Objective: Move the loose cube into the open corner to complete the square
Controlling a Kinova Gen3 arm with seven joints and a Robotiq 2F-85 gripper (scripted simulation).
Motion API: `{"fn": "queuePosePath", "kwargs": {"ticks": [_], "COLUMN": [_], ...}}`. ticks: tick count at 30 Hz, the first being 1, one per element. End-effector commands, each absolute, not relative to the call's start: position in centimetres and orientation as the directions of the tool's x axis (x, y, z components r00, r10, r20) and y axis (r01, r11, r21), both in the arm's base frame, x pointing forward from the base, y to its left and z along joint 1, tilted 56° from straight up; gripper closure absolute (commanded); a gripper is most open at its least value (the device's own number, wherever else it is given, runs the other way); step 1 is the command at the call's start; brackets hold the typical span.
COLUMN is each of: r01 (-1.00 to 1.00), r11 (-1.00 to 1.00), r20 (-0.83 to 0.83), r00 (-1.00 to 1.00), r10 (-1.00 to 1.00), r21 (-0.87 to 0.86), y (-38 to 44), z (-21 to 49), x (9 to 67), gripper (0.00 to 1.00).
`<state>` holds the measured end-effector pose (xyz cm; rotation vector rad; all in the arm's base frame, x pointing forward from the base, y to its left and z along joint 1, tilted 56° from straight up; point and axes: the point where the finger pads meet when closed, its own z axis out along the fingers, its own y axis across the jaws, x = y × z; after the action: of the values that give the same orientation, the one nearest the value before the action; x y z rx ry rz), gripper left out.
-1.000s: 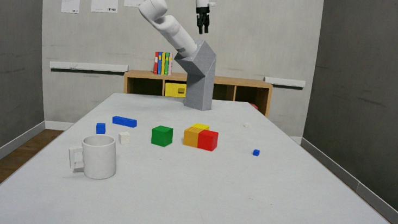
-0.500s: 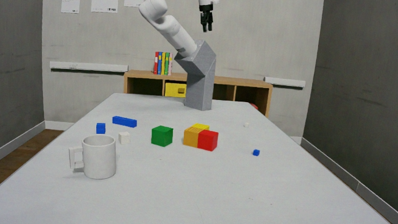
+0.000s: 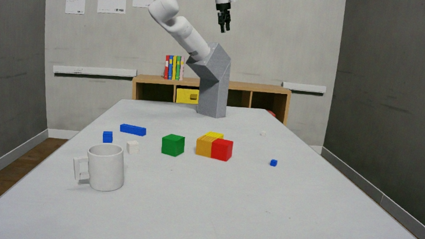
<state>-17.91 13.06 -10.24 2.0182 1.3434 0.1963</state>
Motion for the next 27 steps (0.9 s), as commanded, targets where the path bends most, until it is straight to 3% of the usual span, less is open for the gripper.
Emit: {"fn": "queuePosePath", "kwargs": {"ticks": [1,27], "r01": [0.764,0.794], "r11": [-0.226,-0.24], "r20": [-0.242,-0.22], "r00": [0.446,0.422], "r10": [0.862,0.88], "r21": [0.604,0.559], "y": [14.0,18.1], "z": [-10.2,-10.1], "x": [-18.0,-17.2], "gripper": [0.0,0.0]}}
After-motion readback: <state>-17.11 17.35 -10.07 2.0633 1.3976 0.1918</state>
